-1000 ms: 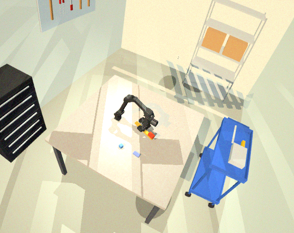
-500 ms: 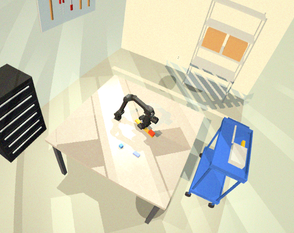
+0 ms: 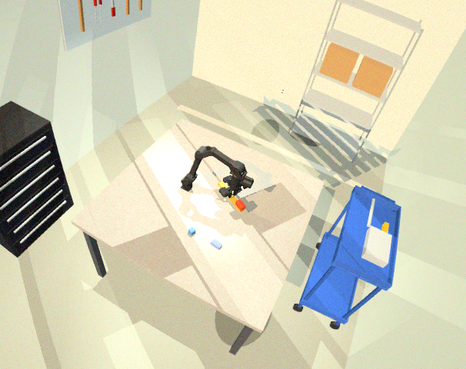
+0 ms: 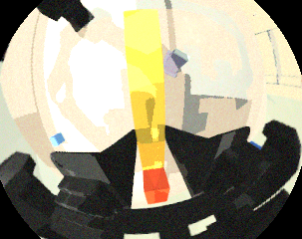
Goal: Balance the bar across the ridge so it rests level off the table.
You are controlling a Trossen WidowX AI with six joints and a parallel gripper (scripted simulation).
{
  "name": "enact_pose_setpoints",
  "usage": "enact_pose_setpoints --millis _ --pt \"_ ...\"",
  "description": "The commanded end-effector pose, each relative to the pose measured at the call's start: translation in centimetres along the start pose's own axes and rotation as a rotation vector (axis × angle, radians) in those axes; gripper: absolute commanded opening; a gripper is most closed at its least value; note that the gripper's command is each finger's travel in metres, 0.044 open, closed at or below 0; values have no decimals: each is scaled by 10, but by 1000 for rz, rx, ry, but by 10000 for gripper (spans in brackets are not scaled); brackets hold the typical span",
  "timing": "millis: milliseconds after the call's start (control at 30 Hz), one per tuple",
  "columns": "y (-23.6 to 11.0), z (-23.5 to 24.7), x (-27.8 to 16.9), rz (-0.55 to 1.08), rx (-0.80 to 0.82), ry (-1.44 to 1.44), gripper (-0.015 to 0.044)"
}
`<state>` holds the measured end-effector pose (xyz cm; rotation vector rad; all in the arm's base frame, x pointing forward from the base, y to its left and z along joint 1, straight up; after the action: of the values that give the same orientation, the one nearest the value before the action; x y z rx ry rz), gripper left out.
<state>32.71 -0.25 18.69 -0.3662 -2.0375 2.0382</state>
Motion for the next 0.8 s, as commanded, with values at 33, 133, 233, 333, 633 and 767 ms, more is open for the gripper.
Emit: enact_pose_setpoints --millis 33,133,233,333,633,767 --pt "-5 -15 14 13 -9 61 0" --pt "-6 -24 22 12 -10 96 0" --pt "-6 -32 30 12 -11 131 0" --pt "-6 -40 39 11 -11 166 0" --pt "-6 -63 65 8 -14 273 0" --pt "-6 -73 78 6 -14 322 0"
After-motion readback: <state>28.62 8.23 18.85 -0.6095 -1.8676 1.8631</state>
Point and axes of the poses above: the point midway between the two fingers, 35 mm back from their tips, its own y axis out along the fingers, its own z axis across the jaws, x = y × z, the point moved 3 cm from there along -y, back along the fingers, and after that the axes turned 9 degrees about -y, right-handed, at the moved point
